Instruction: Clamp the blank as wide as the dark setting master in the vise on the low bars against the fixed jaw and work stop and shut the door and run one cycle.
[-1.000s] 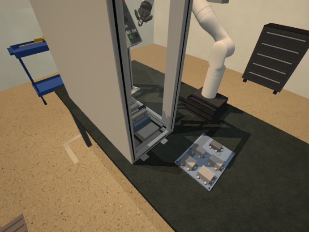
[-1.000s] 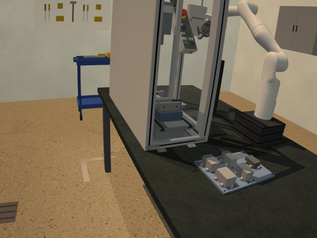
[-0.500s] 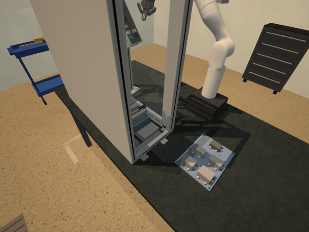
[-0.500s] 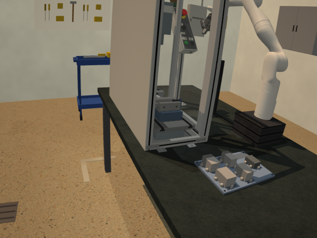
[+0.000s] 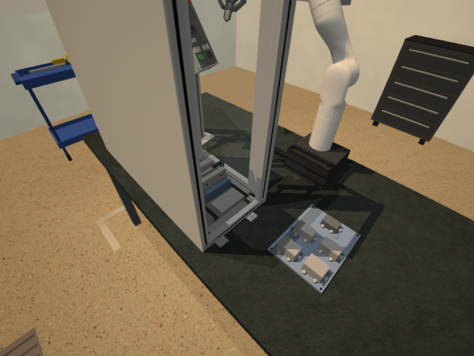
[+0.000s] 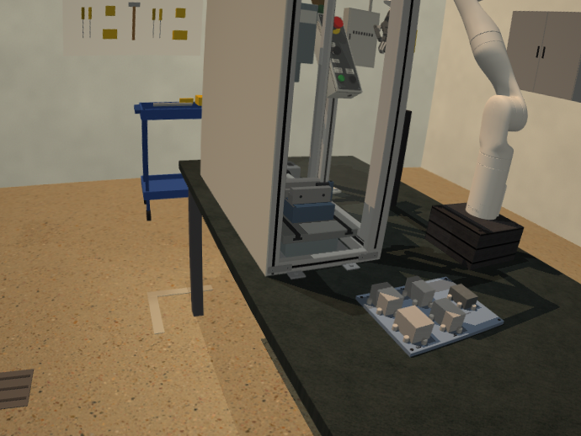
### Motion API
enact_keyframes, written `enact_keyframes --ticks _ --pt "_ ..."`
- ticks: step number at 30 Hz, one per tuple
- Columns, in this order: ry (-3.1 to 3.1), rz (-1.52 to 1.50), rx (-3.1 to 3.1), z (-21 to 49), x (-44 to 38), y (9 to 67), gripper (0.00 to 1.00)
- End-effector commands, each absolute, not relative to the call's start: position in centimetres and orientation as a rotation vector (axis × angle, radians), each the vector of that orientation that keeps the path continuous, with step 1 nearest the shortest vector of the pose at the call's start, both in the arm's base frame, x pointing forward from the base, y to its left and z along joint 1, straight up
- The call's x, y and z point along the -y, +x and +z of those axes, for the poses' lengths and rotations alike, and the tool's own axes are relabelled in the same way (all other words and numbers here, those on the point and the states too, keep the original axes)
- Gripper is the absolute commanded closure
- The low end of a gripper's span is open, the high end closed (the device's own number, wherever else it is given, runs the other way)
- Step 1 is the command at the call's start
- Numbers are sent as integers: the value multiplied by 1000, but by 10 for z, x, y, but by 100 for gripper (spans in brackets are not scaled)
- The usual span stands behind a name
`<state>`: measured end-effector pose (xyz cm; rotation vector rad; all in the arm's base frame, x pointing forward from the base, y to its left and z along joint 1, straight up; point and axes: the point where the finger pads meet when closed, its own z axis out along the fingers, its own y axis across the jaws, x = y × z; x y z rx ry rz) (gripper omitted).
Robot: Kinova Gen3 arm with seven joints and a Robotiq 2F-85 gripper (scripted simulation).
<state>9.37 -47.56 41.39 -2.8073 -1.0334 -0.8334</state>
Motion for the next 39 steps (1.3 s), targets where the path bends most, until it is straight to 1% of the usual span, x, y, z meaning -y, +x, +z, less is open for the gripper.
enact_keyframes --ticks 1,2,14,19,31,36,39 --pt "-2887 -593 1015 450 453 83 90" --pt "-2906 -524 1008 460 447 80 90" --pt "-2906 -524 1008 460 447 80 90" --pt "-2975 -176 963 499 421 68 90" --pt "-2975 -176 963 499 421 68 90" --pt "-2996 -1 937 499 421 68 90" --pt "-2996 -1 937 499 421 68 90"
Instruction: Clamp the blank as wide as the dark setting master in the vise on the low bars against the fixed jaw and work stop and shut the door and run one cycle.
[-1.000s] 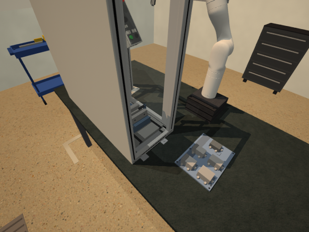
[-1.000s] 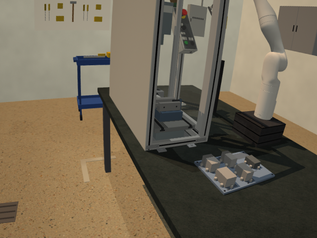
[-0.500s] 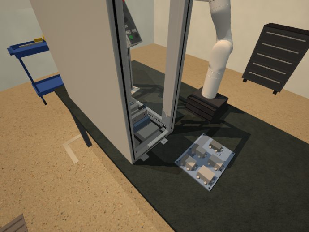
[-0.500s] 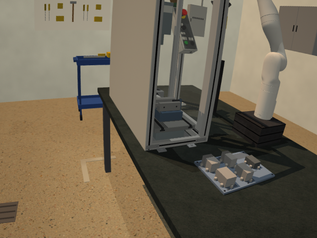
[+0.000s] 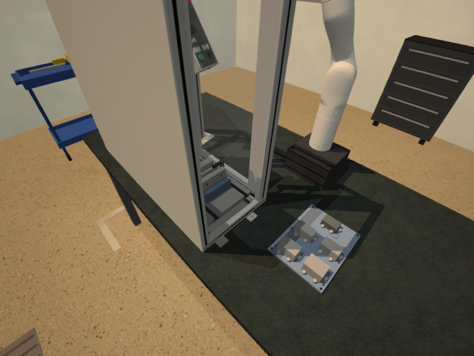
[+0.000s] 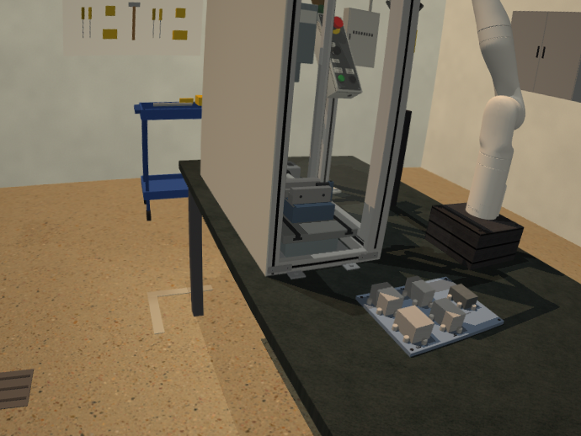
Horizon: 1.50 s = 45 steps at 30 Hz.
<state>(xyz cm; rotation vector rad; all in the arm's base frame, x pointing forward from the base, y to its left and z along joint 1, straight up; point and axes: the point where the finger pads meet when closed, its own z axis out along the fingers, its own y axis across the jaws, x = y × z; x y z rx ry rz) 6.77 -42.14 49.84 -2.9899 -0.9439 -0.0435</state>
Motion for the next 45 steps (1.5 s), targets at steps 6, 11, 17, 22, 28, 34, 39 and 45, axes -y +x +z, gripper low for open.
enact_keyframes --ticks 6,11,17,22,28,34,39,45 --pt "-2996 -1 937 499 421 68 90" --pt "-2996 -2 937 499 397 71 90" --pt "-2996 -1 937 499 362 77 90" --pt "-2996 -1 937 499 362 77 90" --pt "-2995 -2 937 499 338 81 90" --pt "-2995 -2 937 499 303 86 90" --pt "-2995 -2 937 499 303 86 90" --pt "-2995 -2 936 499 279 90 90"
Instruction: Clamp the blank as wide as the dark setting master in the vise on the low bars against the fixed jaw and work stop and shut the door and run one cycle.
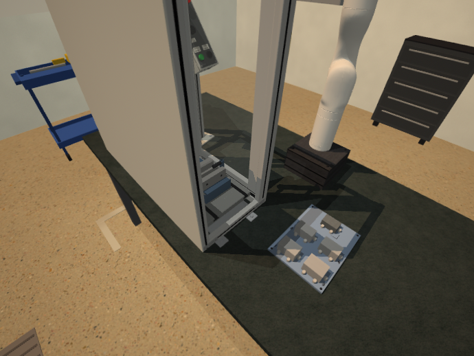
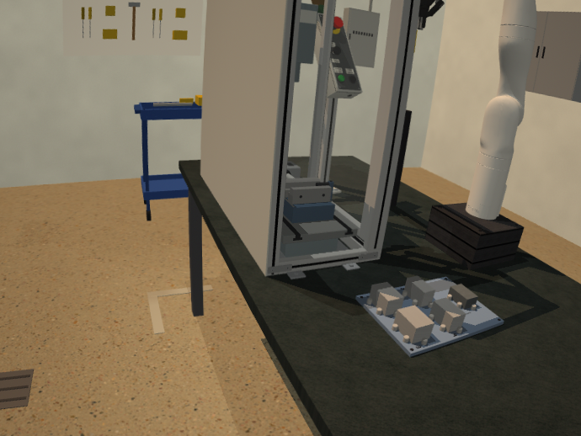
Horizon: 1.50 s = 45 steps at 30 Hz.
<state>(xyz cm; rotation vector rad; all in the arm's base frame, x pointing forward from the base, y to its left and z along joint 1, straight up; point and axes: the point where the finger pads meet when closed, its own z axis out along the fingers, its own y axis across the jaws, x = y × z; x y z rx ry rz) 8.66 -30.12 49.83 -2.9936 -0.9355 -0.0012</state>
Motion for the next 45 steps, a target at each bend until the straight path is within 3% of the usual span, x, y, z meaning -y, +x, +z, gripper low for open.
enact_keyframes --ticks 1,15,20,32,37,45 --pt "-2995 -2 936 499 267 92 90" --pt "-2995 -2 936 499 244 96 90" --pt "-2995 -2 936 499 185 105 90" --pt "-2995 -2 936 499 185 105 90" --pt "-2995 -2 936 500 126 114 90" --pt "-2995 -2 936 500 126 114 90"
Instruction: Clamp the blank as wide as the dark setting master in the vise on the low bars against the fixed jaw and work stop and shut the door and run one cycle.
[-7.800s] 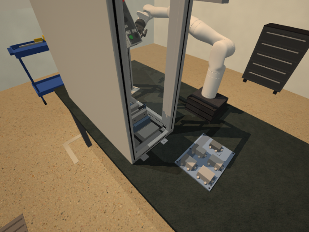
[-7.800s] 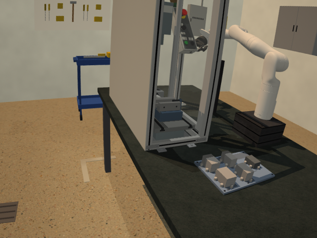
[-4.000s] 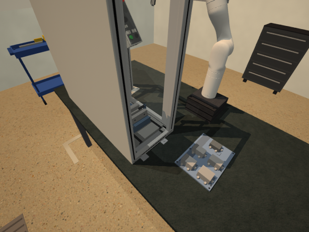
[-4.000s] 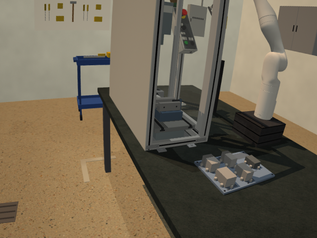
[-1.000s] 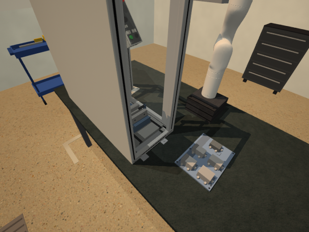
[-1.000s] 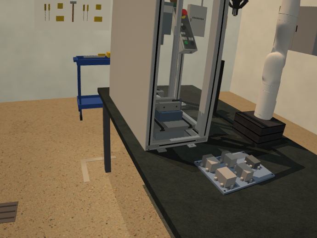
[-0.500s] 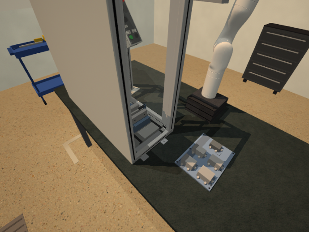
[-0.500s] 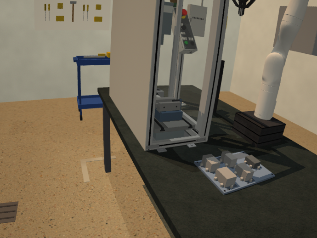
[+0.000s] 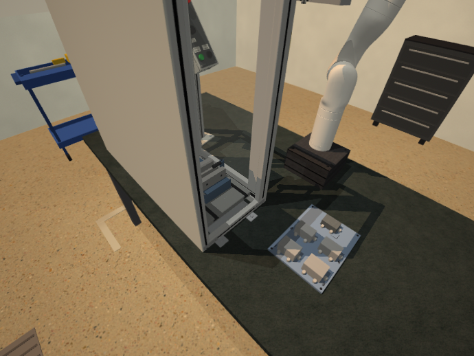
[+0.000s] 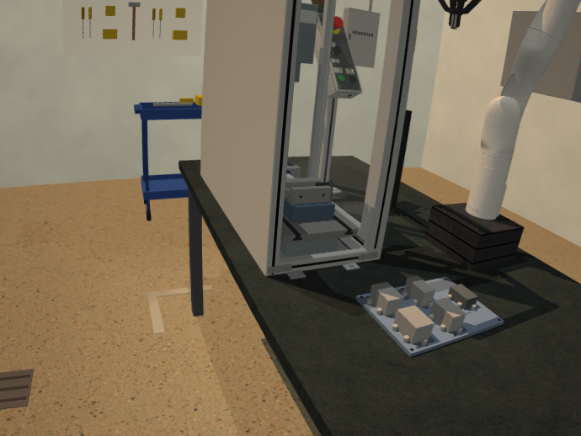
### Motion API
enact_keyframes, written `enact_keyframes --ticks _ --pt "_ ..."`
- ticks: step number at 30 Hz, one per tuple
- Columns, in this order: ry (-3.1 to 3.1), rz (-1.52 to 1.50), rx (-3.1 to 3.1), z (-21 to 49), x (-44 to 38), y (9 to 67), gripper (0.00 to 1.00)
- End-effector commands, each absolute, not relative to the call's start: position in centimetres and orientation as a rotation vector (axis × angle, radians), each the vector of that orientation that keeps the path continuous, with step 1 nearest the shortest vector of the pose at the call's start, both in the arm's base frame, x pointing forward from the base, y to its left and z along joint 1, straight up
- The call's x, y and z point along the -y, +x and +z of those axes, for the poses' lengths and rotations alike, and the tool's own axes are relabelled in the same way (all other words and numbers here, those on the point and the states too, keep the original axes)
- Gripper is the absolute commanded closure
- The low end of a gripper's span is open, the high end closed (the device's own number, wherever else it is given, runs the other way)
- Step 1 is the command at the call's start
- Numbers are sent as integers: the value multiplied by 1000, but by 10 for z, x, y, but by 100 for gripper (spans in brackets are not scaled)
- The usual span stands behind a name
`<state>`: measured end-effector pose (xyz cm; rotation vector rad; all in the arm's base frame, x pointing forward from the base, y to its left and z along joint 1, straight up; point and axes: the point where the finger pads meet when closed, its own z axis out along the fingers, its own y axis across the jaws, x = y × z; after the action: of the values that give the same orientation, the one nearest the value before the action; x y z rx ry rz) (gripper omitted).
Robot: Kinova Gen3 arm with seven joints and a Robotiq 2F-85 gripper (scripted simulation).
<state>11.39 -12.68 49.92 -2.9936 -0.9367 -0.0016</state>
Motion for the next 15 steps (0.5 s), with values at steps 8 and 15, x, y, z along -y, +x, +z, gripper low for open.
enact_keyframes --ticks 8,15 --pt "-2995 -2 936 500 89 120 90" --pt "-2995 -2 936 500 80 122 90"
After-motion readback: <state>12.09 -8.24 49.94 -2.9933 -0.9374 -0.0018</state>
